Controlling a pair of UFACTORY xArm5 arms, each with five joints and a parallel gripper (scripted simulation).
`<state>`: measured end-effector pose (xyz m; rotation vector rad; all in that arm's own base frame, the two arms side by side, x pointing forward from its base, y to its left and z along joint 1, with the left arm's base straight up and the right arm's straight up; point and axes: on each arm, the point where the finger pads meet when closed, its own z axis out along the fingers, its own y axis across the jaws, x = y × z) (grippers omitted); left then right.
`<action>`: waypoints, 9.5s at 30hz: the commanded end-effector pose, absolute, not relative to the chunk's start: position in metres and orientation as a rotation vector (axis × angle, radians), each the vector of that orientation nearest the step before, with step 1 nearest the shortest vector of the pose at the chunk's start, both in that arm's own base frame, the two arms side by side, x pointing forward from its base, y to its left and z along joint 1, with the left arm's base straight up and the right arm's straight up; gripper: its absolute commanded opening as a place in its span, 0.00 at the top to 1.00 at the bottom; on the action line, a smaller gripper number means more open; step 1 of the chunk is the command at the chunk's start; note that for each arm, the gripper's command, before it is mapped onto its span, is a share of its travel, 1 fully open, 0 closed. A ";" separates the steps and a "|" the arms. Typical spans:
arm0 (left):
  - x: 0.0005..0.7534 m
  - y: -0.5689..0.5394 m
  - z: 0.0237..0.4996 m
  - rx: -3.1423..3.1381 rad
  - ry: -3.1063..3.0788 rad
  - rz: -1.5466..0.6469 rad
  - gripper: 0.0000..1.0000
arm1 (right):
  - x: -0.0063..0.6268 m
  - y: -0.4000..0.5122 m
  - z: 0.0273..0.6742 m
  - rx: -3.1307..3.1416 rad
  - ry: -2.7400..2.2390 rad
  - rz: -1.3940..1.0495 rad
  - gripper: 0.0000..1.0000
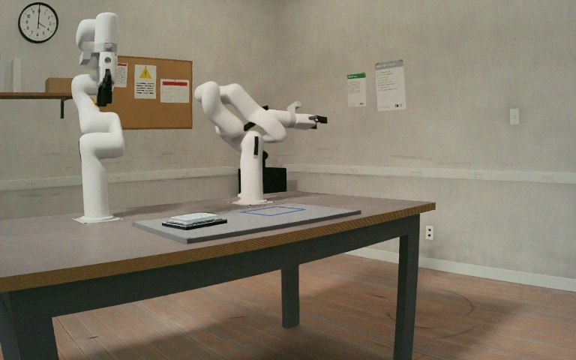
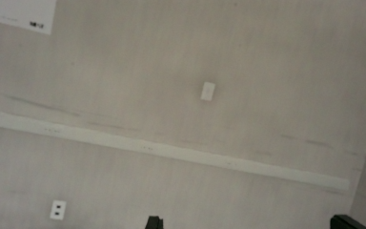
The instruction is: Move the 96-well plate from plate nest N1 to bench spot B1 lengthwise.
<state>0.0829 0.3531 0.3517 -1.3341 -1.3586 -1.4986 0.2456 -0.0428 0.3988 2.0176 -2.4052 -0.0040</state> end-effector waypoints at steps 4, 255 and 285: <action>0.083 0.353 0.353 -1.332 -1.356 -1.501 0.00 | 0.246 -0.045 0.400 2.007 -2.417 0.000 0.00; 0.627 -0.176 0.236 -2.945 0.892 -0.652 0.00 | 0.246 -0.046 0.400 2.007 -2.417 0.000 0.00; 0.597 -0.288 0.208 -2.857 1.277 -0.459 0.00 | 0.246 -0.046 0.400 2.007 -2.417 0.000 0.00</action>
